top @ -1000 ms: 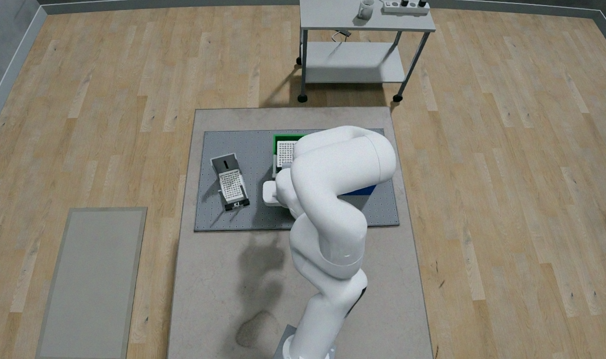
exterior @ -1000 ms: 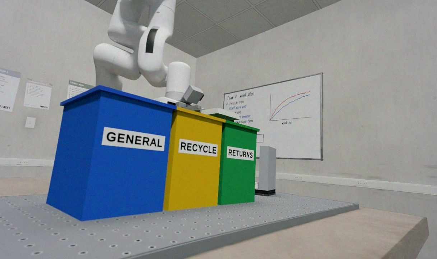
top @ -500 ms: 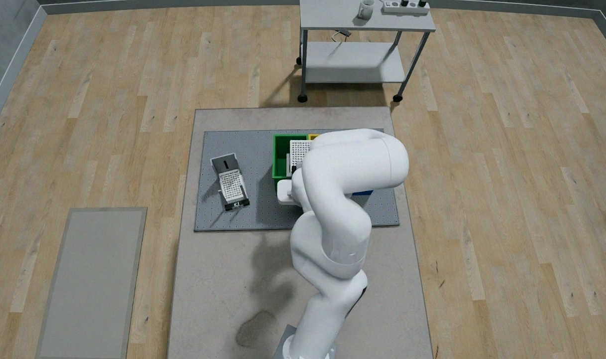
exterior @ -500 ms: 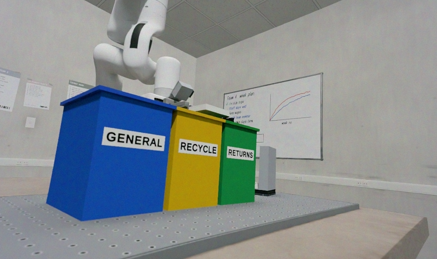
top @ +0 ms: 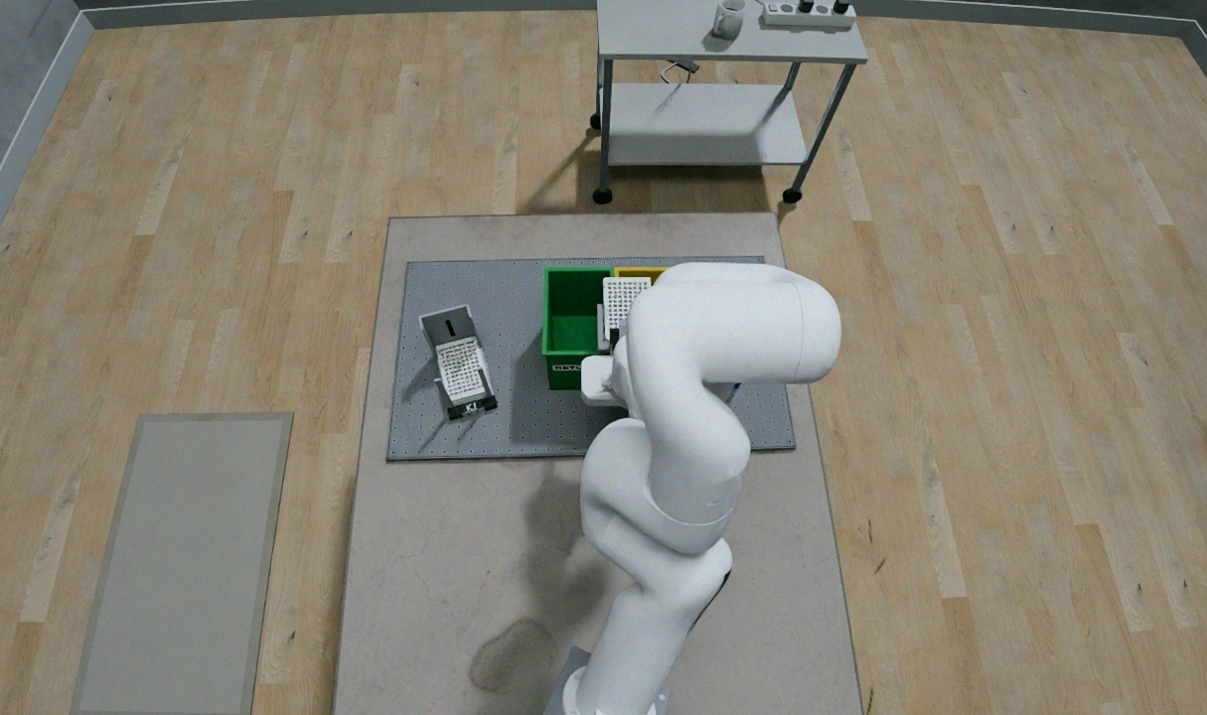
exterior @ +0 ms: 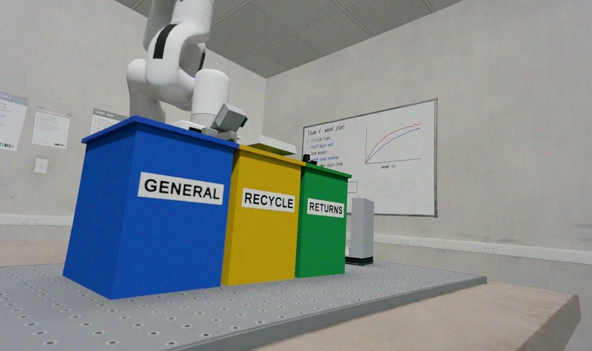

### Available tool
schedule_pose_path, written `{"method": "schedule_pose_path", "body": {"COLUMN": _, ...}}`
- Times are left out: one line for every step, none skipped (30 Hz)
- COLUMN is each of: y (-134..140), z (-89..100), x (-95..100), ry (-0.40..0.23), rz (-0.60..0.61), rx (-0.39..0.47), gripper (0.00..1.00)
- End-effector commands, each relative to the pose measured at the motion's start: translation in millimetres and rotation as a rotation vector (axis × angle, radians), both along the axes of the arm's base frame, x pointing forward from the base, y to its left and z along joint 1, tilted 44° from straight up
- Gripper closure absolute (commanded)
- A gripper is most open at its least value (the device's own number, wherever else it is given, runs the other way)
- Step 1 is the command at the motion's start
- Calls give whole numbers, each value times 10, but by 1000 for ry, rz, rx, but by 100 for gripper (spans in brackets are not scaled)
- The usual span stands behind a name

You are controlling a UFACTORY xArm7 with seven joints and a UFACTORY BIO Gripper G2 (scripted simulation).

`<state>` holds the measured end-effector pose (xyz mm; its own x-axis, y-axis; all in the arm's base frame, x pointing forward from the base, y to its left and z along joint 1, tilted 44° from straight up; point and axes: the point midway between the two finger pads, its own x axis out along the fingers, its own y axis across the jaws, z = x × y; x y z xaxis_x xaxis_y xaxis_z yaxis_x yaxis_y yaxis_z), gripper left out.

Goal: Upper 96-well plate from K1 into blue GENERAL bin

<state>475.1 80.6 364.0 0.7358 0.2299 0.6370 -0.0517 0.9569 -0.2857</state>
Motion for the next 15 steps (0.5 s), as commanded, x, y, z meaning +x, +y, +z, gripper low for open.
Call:
{"method": "schedule_pose_path", "body": {"y": -94, "z": 49, "x": 18, "ry": 4, "rz": 4, "rx": 1, "gripper": 100}}
{"method": "schedule_pose_path", "body": {"y": -125, "z": 59, "x": 23, "ry": 4, "rz": 4, "rx": 1, "gripper": 100}}
{"method": "schedule_pose_path", "body": {"y": -156, "z": 70, "x": 28, "ry": 4, "rz": 4, "rx": 1, "gripper": 100}}
{"method": "schedule_pose_path", "body": {"y": -187, "z": 81, "x": 33, "ry": 4, "rz": 4, "rx": 1, "gripper": 100}}
{"method": "schedule_pose_path", "body": {"y": -219, "z": 92, "x": 38, "ry": 4, "rz": 4, "rx": 1, "gripper": 100}}
{"method": "schedule_pose_path", "body": {"y": -250, "z": 103, "x": 43, "ry": 4, "rz": 4, "rx": 1, "gripper": 100}}
{"method": "schedule_pose_path", "body": {"y": -281, "z": 114, "x": 48, "ry": 4, "rz": 4, "rx": 1, "gripper": 100}}
{"method": "schedule_pose_path", "body": {"y": -312, "z": 124, "x": 53, "ry": 4, "rz": 4, "rx": 1, "gripper": 100}}
{"method": "schedule_pose_path", "body": {"y": -343, "z": 135, "x": 58, "ry": 4, "rz": 4, "rx": 1, "gripper": 100}}
{"method": "schedule_pose_path", "body": {"y": -375, "z": 146, "x": 63, "ry": 4, "rz": 4, "rx": 1, "gripper": 100}}
{"method": "schedule_pose_path", "body": {"y": -406, "z": 156, "x": 68, "ry": 4, "rz": 4, "rx": 1, "gripper": 100}}
{"method": "schedule_pose_path", "body": {"y": -437, "z": 167, "x": 73, "ry": 4, "rz": 4, "rx": 1, "gripper": 100}}
{"method": "schedule_pose_path", "body": {"y": -468, "z": 178, "x": 78, "ry": 4, "rz": 4, "rx": 1, "gripper": 100}}
{"method": "schedule_pose_path", "body": {"y": -500, "z": 189, "x": 84, "ry": 4, "rz": 4, "rx": 1, "gripper": 100}}
{"method": "schedule_pose_path", "body": {"y": -500, "z": 189, "x": 84, "ry": 4, "rz": 4, "rx": 1, "gripper": 100}}
